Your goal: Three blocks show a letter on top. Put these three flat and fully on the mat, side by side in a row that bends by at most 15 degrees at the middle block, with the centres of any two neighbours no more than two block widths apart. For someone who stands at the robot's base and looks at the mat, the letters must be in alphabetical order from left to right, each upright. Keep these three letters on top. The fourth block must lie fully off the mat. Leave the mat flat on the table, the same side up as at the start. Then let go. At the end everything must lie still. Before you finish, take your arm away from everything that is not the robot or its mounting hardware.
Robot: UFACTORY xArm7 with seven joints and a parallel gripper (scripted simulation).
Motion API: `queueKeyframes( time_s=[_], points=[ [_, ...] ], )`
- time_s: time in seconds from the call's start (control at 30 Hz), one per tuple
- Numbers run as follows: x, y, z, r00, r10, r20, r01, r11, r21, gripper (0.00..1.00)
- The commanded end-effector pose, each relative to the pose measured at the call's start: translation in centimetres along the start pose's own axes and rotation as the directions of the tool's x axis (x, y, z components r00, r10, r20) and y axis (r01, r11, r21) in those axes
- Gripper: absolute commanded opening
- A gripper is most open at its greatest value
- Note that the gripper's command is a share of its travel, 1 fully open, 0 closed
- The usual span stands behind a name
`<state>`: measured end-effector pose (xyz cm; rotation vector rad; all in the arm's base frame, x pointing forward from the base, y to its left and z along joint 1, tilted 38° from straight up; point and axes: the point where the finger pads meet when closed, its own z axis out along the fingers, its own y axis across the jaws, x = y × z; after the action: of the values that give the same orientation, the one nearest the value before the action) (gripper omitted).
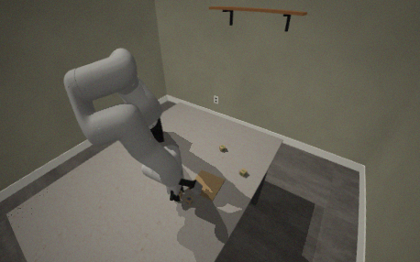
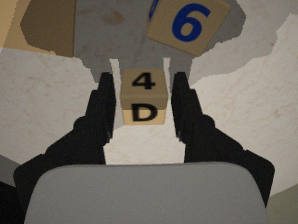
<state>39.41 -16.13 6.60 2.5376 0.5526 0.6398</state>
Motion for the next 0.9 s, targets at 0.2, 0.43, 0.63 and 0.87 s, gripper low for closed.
queueKeyframes(
  time_s=[0.2,0.43,0.63,0.87],
  points=[
    [0.03,0.0,-0.01,1.0,-0.001,0.0,0.001,1.0,0.0,0.47],
    [0.03,0.0,-0.01,1.0,-0.001,0.0,0.001,1.0,0.0,0.47],
    [0.03,0.0,-0.01,1.0,-0.001,0.0,0.001,1.0,0.0,0.27],
    [0.03,0.0,-0.01,1.0,-0.001,0.0,0.001,1.0,0.0,0.27]
  ],
)
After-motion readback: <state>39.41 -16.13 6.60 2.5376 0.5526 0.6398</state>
